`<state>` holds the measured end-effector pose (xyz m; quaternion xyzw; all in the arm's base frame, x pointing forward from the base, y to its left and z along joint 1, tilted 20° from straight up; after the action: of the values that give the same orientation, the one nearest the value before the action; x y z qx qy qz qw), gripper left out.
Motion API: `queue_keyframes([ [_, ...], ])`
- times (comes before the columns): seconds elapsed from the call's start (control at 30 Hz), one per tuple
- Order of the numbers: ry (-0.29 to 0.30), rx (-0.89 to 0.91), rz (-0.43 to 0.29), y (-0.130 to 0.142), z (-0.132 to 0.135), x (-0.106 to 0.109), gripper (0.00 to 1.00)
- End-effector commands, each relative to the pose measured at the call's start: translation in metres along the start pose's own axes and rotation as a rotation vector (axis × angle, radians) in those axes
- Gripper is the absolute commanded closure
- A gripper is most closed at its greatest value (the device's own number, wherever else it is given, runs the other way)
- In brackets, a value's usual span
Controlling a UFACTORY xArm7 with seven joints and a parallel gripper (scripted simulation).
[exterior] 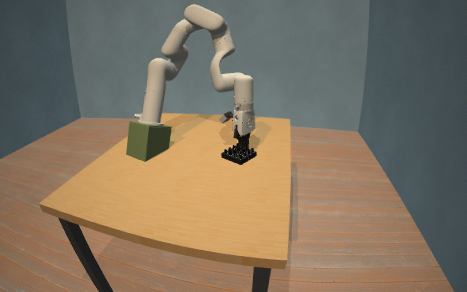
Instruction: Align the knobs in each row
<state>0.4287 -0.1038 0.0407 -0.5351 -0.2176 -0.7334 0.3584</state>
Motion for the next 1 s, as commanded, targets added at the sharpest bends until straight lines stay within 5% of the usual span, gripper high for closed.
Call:
queue_keyframes([
  [0.0,0.001,0.0,-0.004,0.0014,0.0002,0.0013,0.81],
  [0.97,0.001,0.0,-0.004,0.0014,0.0002,-0.0039,0.81],
])
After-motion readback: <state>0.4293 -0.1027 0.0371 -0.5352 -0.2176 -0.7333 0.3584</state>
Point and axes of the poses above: the point where the finger pads meet when closed, its own x axis back along the fingers, its own z axis across the jaws, y = z × x, the point moved 6 cm from there along x, back along the fingers, and after that the axes turned 3 degrees about -x, right-handed, at the moved point
